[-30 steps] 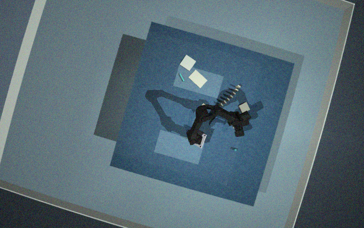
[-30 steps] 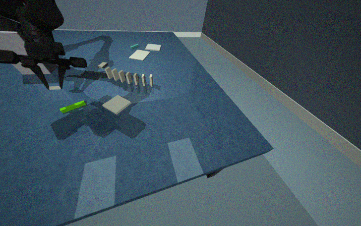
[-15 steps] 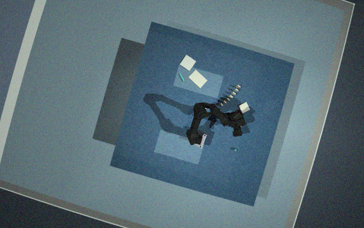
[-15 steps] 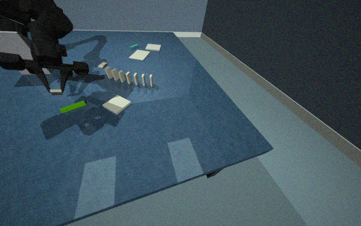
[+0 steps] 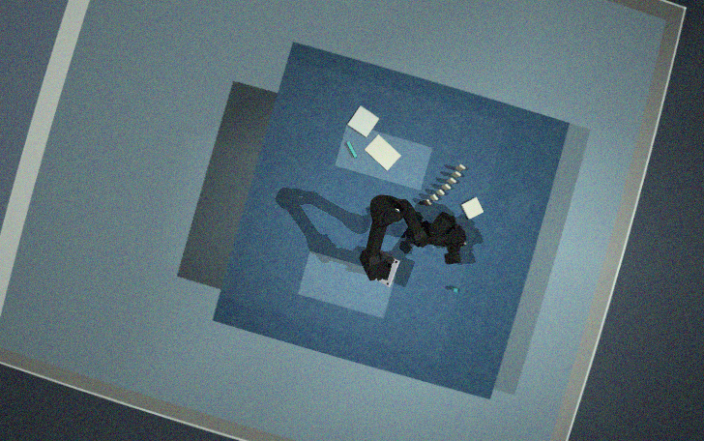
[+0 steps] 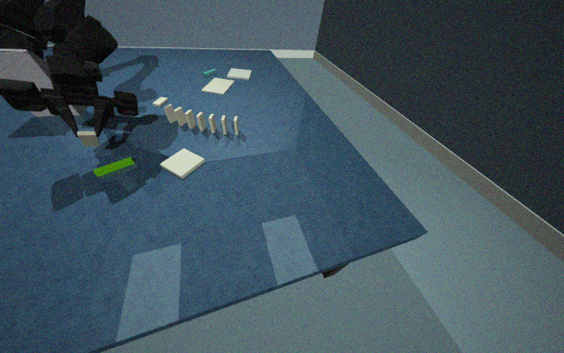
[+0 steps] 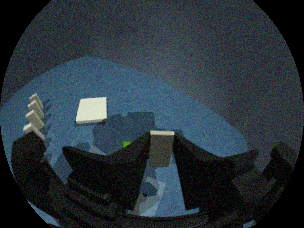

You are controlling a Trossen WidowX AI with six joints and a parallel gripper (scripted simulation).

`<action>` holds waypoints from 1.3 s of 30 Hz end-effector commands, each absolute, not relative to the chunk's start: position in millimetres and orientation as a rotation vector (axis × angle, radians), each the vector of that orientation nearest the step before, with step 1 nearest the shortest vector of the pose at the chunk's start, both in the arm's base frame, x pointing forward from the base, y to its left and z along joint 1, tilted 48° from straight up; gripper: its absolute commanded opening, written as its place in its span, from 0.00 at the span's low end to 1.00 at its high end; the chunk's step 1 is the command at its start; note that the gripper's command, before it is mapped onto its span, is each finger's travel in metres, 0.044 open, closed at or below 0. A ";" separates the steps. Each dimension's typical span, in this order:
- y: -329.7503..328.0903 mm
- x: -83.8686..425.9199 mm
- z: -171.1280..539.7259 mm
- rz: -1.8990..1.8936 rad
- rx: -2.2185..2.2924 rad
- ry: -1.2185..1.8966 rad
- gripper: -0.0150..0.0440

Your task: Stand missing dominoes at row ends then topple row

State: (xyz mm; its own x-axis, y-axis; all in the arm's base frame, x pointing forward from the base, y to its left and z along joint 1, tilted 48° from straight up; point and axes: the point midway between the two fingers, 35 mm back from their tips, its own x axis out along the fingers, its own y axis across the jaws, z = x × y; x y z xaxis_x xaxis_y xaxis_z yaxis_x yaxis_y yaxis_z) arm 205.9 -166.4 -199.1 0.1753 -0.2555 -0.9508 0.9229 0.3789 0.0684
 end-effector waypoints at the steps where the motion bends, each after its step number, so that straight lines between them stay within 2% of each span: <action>1: -164.0 204.0 -191.7 -0.997 0.775 0.998 0.44; 27: -152.1 193.7 -102.1 -1.073 0.764 0.465 0.44; 39: -151.8 193.3 -99.0 -1.074 0.766 0.450 0.44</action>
State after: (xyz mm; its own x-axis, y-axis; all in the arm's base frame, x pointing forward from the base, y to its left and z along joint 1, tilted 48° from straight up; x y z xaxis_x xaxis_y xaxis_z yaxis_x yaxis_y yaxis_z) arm 193.8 -151.7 -99.9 0.4260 -0.6091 -0.6690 0.9044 0.2673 0.3325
